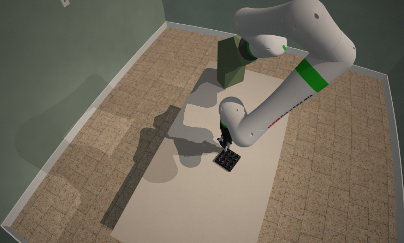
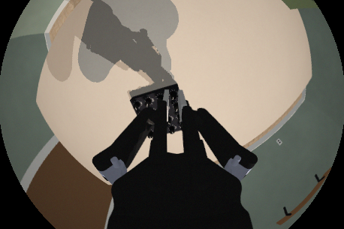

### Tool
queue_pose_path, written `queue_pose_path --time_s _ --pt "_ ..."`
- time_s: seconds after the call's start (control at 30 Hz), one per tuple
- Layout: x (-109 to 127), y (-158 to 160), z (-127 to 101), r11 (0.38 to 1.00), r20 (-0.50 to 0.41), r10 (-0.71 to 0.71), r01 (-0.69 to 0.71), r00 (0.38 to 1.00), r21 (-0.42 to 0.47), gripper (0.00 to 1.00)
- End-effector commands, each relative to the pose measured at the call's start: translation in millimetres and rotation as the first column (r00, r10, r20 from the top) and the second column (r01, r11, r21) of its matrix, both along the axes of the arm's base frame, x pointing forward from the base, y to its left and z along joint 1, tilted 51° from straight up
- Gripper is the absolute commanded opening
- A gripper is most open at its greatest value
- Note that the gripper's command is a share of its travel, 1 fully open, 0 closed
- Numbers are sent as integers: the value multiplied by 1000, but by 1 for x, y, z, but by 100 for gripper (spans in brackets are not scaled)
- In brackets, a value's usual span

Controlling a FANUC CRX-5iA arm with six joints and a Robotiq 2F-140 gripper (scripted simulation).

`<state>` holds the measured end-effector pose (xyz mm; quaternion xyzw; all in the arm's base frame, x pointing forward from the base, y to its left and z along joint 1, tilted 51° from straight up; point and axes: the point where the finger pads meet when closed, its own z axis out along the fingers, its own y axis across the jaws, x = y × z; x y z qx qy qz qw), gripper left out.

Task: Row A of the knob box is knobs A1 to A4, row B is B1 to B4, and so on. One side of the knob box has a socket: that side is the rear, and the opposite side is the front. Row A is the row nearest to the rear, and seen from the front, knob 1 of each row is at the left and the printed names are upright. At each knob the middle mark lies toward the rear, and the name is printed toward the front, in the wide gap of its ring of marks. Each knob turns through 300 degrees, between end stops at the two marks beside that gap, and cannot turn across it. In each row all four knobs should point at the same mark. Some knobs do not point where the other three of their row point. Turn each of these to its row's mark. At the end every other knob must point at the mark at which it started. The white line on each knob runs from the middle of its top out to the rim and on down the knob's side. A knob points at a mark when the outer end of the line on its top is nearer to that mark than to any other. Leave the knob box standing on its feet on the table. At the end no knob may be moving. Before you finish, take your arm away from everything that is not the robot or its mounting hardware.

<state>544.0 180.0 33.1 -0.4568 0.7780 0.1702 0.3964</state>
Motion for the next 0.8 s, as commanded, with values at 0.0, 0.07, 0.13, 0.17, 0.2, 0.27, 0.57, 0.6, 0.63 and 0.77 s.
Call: queue_pose_path --time_s 0.0,0.07,0.13,0.17,0.2,0.27,0.57,0.6,0.63,0.77 --pt "-3 -5 4 1000 0 0 0 1000 0 12" --pt "-6 -8 8 1000 0 0 0 1000 0 12" --pt "-9 -12 12 1000 0 0 0 1000 0 12" --pt "-10 -14 13 1000 0 0 0 1000 0 12" --pt "-10 -14 13 1000 0 0 0 1000 0 12" --pt "-11 -15 15 1000 0 0 0 1000 0 12" --pt "-15 -20 20 1000 0 0 0 1000 0 12" --pt "-15 -20 20 1000 0 0 0 1000 0 12" --pt "-15 -20 20 1000 0 0 0 1000 0 12" --pt "-15 -20 20 1000 0 0 0 1000 0 12"
